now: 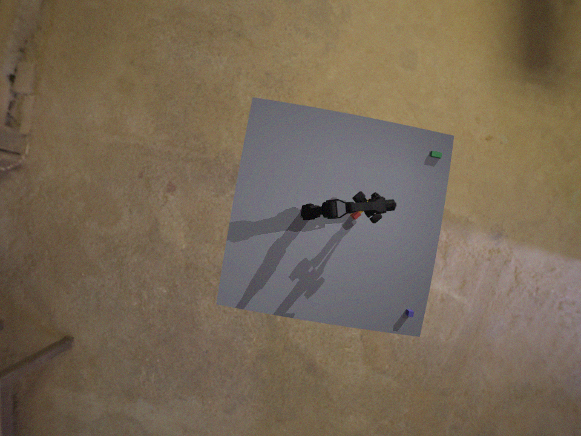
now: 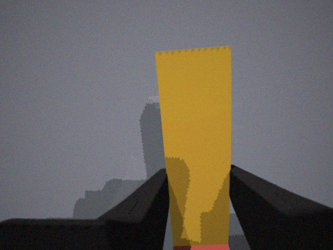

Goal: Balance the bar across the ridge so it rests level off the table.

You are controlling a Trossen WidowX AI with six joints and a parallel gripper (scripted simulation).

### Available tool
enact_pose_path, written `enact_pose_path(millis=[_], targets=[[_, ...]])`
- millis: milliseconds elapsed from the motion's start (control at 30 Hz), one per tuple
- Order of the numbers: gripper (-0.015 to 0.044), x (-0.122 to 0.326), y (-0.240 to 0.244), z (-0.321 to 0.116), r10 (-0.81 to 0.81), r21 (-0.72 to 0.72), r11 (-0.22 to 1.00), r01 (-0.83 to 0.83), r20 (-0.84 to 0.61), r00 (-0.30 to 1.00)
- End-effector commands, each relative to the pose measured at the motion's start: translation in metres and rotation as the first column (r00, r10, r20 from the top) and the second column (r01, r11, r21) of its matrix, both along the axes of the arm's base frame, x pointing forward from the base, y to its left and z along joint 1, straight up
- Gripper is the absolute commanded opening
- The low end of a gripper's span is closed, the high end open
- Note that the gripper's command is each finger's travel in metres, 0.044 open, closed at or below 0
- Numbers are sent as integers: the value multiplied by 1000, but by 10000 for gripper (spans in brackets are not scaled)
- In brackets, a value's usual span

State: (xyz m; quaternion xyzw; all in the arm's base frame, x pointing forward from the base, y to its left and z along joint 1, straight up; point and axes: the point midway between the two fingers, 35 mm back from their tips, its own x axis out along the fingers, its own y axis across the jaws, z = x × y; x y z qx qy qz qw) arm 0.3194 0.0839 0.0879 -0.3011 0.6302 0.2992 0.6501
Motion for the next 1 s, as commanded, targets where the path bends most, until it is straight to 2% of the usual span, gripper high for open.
enact_pose_path(millis=[0,967], targets=[[0,0,0,-2,1,-3,1000,-1,-1,1000],[0,0,0,0,0,0,1000,0,1,1000]])
